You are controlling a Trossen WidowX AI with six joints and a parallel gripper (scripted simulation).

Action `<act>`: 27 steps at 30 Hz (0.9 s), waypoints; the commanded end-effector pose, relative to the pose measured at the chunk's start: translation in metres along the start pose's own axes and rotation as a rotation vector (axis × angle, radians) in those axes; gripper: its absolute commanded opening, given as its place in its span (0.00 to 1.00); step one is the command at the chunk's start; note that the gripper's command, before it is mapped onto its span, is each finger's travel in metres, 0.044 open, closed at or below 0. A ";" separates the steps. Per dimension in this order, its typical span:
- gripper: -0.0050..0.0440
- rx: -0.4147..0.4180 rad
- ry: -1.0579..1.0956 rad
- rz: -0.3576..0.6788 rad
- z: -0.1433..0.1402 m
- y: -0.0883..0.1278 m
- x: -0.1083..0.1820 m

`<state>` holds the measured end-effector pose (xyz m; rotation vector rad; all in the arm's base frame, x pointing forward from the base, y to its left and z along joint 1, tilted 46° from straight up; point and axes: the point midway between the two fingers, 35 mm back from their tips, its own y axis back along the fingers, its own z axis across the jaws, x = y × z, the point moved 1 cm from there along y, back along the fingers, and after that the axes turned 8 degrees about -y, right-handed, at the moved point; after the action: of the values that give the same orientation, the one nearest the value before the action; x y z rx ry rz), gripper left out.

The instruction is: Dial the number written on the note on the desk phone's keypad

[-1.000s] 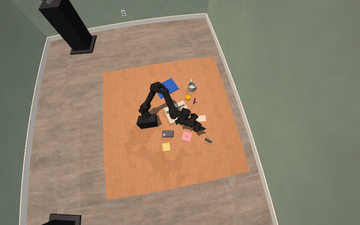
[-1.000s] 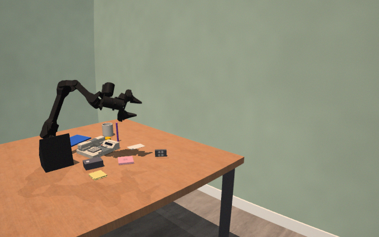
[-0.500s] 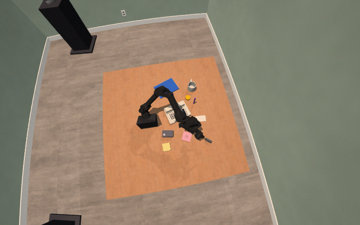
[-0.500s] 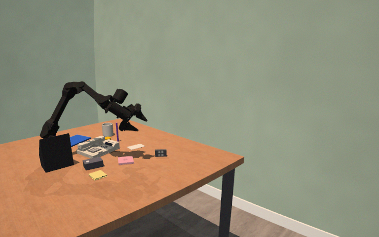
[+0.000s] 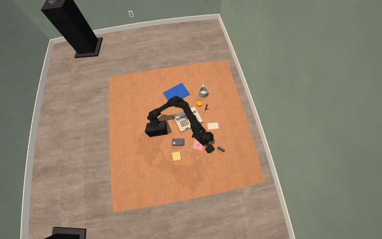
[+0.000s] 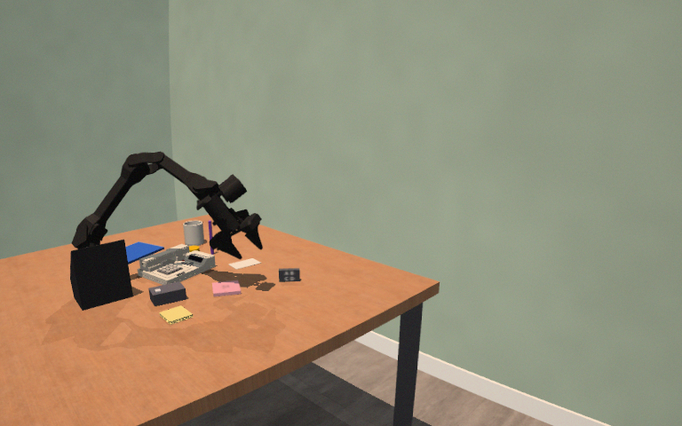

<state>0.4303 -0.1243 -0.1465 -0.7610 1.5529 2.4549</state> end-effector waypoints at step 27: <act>1.00 -0.425 -0.148 0.401 0.064 -0.027 0.064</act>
<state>0.3642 -0.0674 -0.1761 -0.3235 1.2622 3.0905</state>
